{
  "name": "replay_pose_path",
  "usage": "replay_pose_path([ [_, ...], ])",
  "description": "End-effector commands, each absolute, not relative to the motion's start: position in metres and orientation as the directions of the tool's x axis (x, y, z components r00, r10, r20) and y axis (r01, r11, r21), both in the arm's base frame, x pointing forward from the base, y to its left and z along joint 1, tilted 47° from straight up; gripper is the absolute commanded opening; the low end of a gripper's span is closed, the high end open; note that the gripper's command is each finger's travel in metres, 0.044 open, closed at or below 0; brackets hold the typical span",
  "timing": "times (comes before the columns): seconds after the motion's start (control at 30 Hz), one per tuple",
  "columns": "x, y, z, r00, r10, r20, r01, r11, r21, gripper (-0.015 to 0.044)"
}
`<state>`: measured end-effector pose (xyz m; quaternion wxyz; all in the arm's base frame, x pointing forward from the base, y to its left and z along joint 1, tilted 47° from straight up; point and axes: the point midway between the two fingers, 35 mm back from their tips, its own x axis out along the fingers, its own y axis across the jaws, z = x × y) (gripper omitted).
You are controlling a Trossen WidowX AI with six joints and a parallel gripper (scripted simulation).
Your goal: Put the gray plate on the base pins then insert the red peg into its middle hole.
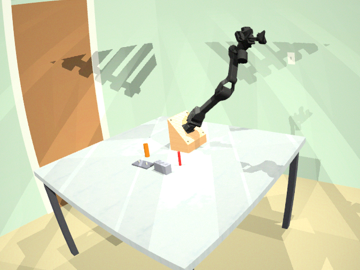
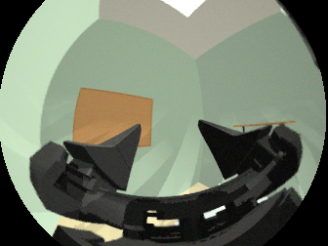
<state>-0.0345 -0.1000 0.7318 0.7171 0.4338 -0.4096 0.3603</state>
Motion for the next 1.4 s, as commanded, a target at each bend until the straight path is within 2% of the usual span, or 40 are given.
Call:
replay_pose_path([
  [0.0,-0.035,-0.100,0.732,0.405,0.161,0.900,-0.872,0.364,0.327,0.0426],
  [0.2,-0.032,-0.116,0.732,0.364,0.158,0.918,-0.915,0.244,0.321,0.0440],
  [0.33,-0.038,-0.144,0.733,0.322,0.089,0.943,-0.941,0.144,0.308,0.0440],
  [0.7,-0.026,-0.279,0.706,0.236,-0.276,0.932,-0.936,-0.322,0.142,0.0440],
  [1.03,0.045,-0.386,0.641,0.346,-0.572,0.744,-0.764,-0.632,-0.131,0.0440],
  [1.37,0.154,-0.442,0.546,0.565,-0.700,0.437,-0.534,-0.714,-0.452,0.0440],
])
